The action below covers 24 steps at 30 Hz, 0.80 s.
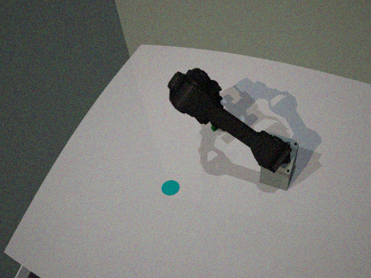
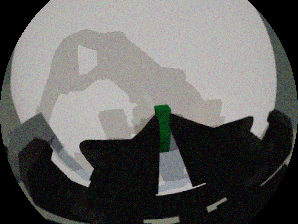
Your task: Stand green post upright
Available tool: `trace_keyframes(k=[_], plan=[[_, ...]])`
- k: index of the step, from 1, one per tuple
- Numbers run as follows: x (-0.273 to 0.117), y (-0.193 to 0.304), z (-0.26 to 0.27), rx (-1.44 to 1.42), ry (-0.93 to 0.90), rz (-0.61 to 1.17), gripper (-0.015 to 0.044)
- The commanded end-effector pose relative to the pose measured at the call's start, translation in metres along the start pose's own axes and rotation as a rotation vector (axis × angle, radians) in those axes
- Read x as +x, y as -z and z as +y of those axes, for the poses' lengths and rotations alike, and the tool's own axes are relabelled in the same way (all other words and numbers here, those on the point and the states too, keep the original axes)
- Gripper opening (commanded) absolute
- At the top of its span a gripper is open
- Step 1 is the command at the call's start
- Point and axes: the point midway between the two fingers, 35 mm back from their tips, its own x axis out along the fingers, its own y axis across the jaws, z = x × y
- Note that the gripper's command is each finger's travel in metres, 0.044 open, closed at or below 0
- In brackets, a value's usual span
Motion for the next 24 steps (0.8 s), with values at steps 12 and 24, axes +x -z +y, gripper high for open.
trace_keyframes(k=[12, 24], plan=[[-0.026, 0.000, -0.003, 0.004, -0.001, 0.001, 0.0023], [-0.063, 0.001, -0.005, 0.004, 0.000, 0.005, 0.0023]])
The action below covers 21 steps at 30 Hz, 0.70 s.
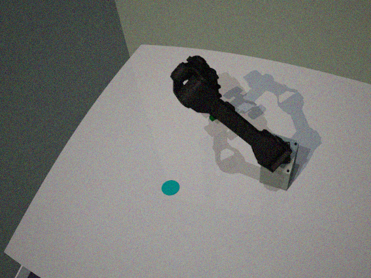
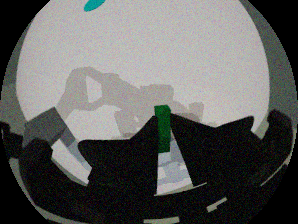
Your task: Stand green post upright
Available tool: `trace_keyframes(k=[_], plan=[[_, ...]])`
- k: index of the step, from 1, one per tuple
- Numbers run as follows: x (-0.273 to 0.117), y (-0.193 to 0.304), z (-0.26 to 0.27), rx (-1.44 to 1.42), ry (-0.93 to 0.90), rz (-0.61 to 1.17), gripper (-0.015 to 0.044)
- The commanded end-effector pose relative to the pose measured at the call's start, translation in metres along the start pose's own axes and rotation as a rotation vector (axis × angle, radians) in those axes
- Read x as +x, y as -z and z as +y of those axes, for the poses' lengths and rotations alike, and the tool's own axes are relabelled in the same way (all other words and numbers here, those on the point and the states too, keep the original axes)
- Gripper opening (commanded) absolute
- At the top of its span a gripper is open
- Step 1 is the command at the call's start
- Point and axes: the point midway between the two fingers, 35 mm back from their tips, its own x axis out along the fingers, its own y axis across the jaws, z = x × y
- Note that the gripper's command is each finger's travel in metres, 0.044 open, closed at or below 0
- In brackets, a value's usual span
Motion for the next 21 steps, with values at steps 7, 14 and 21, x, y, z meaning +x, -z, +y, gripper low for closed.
trace_keyframes(k=[7, 14, 21], plan=[[-0.034, 0.000, 0.000, -0.008, 0.001, 0.006, 0.0023], [-0.057, 0.000, 0.003, -0.008, 0.000, 0.004, 0.0023], [-0.065, -0.002, 0.004, 0.002, -0.001, 0.005, 0.0023]])
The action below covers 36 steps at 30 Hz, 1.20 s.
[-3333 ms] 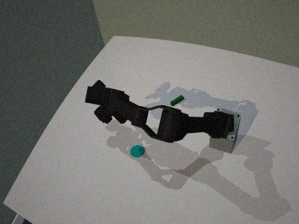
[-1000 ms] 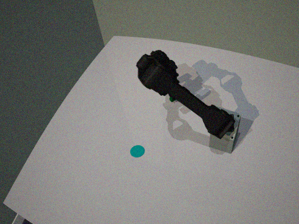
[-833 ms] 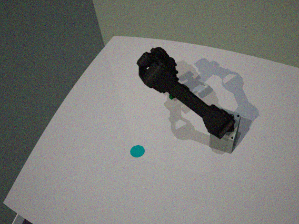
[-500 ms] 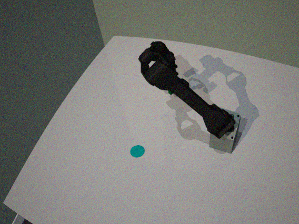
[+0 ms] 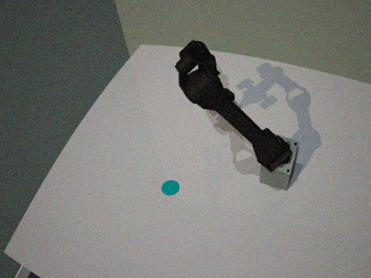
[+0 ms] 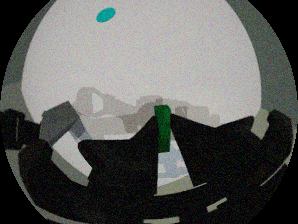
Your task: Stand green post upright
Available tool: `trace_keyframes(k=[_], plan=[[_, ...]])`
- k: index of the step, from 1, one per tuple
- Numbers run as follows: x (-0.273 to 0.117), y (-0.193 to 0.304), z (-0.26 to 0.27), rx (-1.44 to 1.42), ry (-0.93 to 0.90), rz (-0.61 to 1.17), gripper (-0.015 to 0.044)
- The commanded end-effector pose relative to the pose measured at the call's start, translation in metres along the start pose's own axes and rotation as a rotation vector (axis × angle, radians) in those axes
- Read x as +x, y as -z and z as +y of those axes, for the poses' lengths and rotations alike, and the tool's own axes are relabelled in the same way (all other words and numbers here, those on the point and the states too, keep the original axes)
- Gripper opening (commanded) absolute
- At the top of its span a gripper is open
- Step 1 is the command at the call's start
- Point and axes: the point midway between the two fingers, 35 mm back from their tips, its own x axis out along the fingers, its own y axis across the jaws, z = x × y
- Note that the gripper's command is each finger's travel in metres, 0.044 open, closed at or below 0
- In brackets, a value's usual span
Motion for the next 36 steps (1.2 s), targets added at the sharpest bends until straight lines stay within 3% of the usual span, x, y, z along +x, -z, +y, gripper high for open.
trace_keyframes(k=[1, 36], plan=[[-0.004, -0.005, 0.000, 0.014, -0.004, 0.006, 0.0023], [-0.016, -0.111, 0.011, 0.532, 0.019, 0.027, 0.0023]])
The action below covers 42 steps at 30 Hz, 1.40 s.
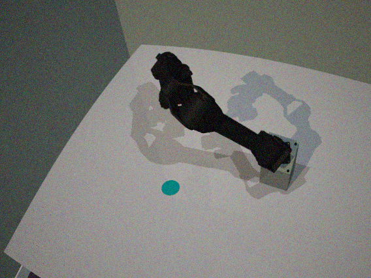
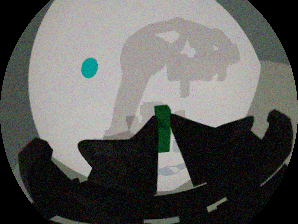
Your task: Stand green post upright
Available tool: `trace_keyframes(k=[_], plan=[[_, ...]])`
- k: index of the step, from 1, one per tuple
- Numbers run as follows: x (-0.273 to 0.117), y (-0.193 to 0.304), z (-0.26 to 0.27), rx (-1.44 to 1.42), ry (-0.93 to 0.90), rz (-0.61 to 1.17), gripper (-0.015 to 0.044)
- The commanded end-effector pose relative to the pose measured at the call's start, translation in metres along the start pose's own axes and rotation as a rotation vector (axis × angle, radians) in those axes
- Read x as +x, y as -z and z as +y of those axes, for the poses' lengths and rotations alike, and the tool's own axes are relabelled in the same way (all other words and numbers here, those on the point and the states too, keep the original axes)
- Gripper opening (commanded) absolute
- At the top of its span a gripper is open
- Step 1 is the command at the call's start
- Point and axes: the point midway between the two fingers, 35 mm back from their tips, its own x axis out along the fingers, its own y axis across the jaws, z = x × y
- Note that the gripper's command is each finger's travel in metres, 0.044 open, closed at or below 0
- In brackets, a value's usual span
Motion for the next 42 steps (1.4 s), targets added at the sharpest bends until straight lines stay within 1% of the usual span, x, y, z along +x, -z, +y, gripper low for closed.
trace_keyframes(k=[1, 42], plan=[[0.000, -0.011, 0.011, 0.068, -0.005, 0.001, 0.0023], [-0.010, -0.088, 0.117, 0.664, -0.023, -0.004, 0.0023]])
